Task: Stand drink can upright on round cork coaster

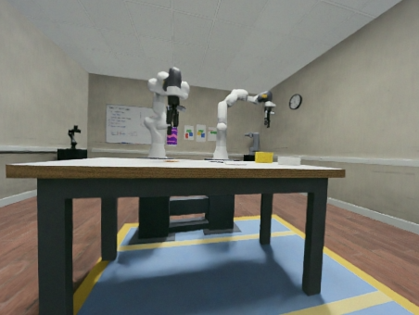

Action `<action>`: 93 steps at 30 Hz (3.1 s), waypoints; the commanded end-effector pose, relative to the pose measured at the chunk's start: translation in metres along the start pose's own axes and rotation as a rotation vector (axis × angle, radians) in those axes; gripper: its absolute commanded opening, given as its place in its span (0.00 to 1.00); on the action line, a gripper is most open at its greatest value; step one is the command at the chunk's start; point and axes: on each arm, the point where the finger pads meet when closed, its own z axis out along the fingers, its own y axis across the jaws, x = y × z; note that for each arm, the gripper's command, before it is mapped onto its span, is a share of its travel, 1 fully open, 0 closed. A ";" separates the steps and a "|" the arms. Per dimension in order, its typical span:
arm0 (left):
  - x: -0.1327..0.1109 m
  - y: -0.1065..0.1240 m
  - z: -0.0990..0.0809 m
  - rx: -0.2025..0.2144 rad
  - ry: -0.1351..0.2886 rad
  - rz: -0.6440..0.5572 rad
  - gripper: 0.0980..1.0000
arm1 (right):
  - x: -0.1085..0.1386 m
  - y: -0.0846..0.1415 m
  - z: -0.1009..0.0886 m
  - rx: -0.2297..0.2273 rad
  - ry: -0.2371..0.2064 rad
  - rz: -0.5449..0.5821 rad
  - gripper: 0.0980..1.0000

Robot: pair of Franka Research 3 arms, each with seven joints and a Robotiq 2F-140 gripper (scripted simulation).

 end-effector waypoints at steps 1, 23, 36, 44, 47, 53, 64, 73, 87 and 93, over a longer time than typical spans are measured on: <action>-0.002 -0.001 -0.001 0.001 -0.002 0.004 1.00 | 0.002 0.003 -0.004 -0.008 0.023 -0.069 0.00; -0.002 -0.001 -0.001 0.001 -0.002 0.004 1.00 | 0.002 0.003 0.000 -0.008 0.023 -0.069 0.00; -0.002 -0.001 -0.001 0.001 -0.002 0.004 1.00 | 0.003 0.004 0.011 -0.008 0.023 -0.069 0.00; -0.002 -0.001 -0.001 0.001 -0.002 0.004 1.00 | 0.003 0.005 0.022 -0.008 0.023 -0.069 0.00; -0.002 -0.001 -0.001 0.001 -0.002 0.004 1.00 | 0.003 0.005 0.024 -0.009 0.023 -0.069 0.00; -0.002 -0.001 -0.001 0.001 -0.002 0.004 1.00 | 0.003 0.005 0.033 -0.009 0.023 -0.070 0.00; -0.002 -0.001 -0.001 0.001 -0.002 0.004 1.00 | 0.004 0.005 0.048 -0.009 0.023 -0.070 0.00; -0.002 -0.001 -0.001 0.001 -0.002 0.004 1.00 | 0.004 0.005 0.061 -0.009 0.023 -0.070 0.00; -0.002 -0.001 -0.001 0.001 -0.002 0.004 1.00 | 0.004 0.005 0.074 -0.009 0.023 -0.070 0.00; -0.002 -0.001 -0.001 0.001 -0.002 0.004 1.00 | 0.004 0.005 0.077 -0.009 0.023 -0.070 0.00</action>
